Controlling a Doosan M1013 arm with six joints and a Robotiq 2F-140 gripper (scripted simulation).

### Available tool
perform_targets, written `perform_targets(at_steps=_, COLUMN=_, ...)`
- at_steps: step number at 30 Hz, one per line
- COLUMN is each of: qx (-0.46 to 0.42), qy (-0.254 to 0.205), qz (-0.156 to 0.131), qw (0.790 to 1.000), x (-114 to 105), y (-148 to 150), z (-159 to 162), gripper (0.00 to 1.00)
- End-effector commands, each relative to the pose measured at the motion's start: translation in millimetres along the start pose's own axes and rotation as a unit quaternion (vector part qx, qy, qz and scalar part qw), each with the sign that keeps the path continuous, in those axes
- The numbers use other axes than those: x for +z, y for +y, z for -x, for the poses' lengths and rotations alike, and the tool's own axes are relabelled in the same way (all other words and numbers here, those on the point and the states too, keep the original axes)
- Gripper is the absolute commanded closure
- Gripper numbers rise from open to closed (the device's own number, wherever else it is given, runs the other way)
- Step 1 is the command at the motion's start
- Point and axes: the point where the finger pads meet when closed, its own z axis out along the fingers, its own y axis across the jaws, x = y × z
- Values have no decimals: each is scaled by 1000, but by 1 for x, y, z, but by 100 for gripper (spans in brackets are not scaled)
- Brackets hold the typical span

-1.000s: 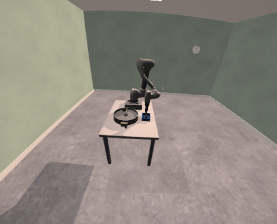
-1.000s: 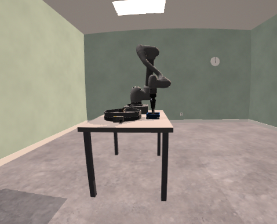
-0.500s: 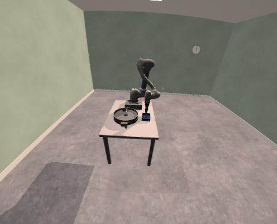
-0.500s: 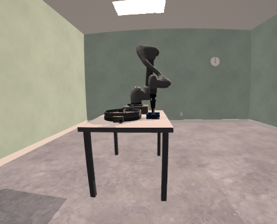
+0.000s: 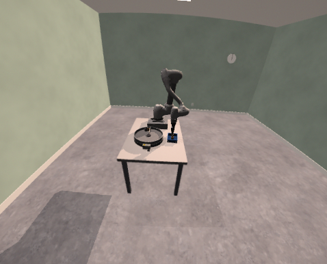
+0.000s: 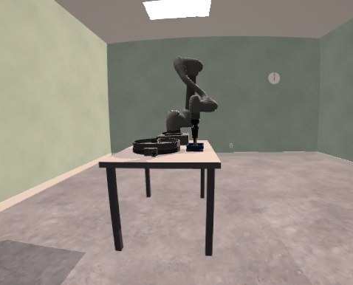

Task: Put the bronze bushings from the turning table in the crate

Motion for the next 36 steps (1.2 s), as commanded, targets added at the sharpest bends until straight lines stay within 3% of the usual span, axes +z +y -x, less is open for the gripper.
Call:
perform_targets(at_steps=1, qx=0, qy=0, qz=0, qw=1000, x=0, y=0, z=0, gripper=100)
perform_targets(at_steps=36, qx=0, qy=0, qz=0, qw=1000, x=6, y=0, z=0, gripper=100)
